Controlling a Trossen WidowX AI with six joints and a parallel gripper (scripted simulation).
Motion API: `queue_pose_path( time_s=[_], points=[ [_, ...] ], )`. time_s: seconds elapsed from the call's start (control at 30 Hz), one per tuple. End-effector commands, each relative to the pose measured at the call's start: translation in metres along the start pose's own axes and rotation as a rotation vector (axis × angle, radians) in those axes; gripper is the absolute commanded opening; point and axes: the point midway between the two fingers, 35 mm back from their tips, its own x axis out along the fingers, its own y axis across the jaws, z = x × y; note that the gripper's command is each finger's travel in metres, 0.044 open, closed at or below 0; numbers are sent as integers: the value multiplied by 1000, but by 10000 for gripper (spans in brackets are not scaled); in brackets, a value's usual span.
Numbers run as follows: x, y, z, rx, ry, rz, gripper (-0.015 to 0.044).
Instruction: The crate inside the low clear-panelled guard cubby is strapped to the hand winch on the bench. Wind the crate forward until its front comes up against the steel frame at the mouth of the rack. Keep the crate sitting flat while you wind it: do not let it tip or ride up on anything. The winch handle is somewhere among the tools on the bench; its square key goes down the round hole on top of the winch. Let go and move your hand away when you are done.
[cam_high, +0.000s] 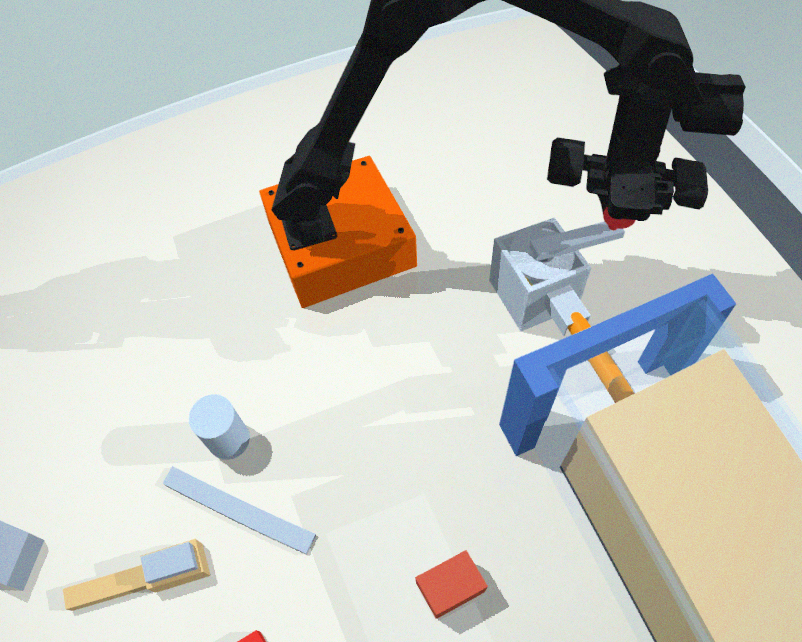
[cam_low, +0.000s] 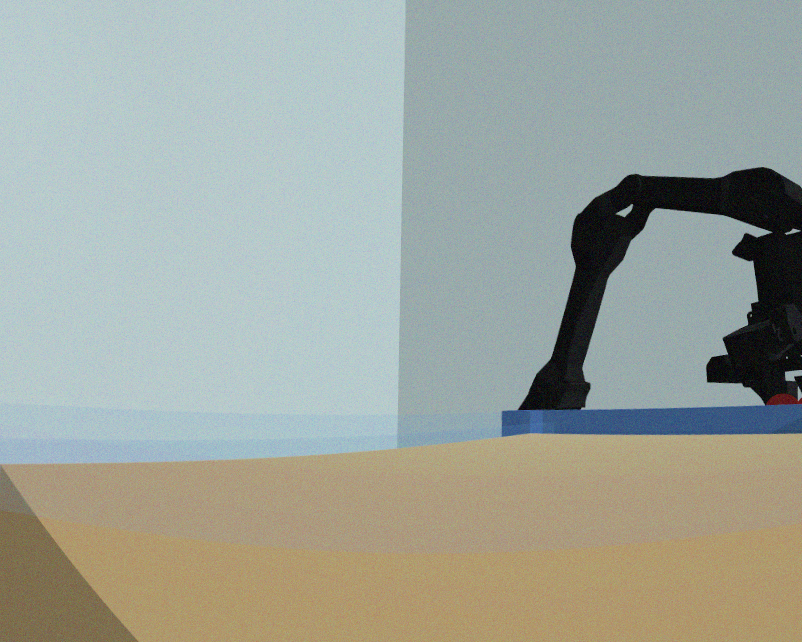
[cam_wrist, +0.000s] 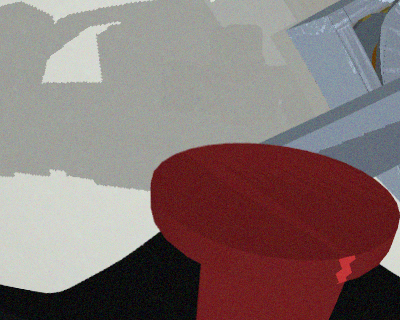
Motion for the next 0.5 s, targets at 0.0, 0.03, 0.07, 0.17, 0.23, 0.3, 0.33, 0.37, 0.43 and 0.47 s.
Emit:
queue_pose_path(
  time_s=[0.0,0.03,0.07,0.17,0.23,0.3,0.33,0.37,0.43,0.47],
  points=[
    [-1,-14,-19,-22,32,-28,0],
    [-1,-16,-20,-22,32,-28,0],
    [-1,-17,-21,-22,32,-28,0],
    [-1,-21,-25,-22,32,-29,0],
    [-1,-23,-26,-22,33,-29,0],
    [-1,-26,-28,-22,33,-29,0],
    [-1,-27,-29,-22,33,-29,0],
    [-1,-29,-30,-22,33,-29,0],
    [-1,-31,-32,-22,33,-30,0],
    [-1,-32,-33,-22,33,-30,0]
  ],
)
